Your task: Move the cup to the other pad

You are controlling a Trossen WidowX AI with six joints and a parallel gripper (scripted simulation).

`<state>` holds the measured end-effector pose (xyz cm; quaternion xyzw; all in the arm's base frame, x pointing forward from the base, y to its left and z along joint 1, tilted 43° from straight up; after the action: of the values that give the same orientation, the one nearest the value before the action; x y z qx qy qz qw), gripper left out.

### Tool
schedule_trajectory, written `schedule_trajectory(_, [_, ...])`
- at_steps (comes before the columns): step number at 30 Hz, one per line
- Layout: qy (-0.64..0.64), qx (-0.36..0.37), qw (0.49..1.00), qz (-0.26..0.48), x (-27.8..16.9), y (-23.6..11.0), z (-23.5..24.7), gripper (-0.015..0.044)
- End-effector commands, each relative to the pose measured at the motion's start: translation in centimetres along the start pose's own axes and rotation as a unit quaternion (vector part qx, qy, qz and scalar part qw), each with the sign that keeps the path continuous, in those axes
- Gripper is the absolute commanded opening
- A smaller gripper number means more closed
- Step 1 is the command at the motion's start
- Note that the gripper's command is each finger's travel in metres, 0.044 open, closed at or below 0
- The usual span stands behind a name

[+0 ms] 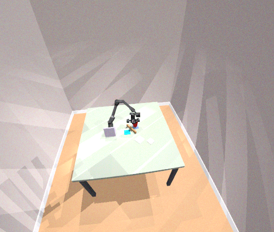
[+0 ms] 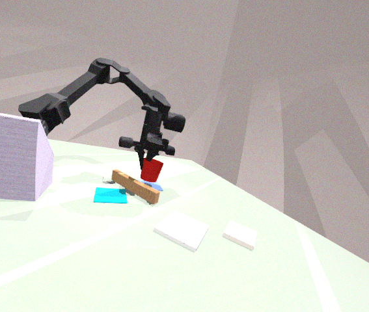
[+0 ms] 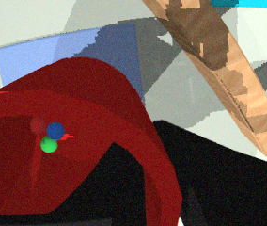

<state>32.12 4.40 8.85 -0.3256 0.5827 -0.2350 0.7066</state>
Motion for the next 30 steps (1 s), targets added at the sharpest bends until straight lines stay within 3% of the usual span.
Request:
schedule_trajectory(1, [-0.003, 0.005, 1.0, -0.003, 0.0, -1.7, 0.1, 0.0])
schedule_trajectory(7, [-0.002, 0.005, 1.0, -0.002, 0.0, -3.8, -0.1, 0.0])
schedule_trajectory(30, [0.001, 0.005, 1.0, 0.0, 0.1, -3.6, -0.3, 0.0])
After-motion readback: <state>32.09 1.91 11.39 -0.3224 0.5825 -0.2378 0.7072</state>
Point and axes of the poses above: the point midway between the two fingers, 35 mm back from their tips, its own y axis out along the fingers, its own z axis across the jaws, x = y × z, the point moved 7 cm from there along -y, back along the fingers, and after that the axes turned 7 degrees about -y, right-handed, at the moved point
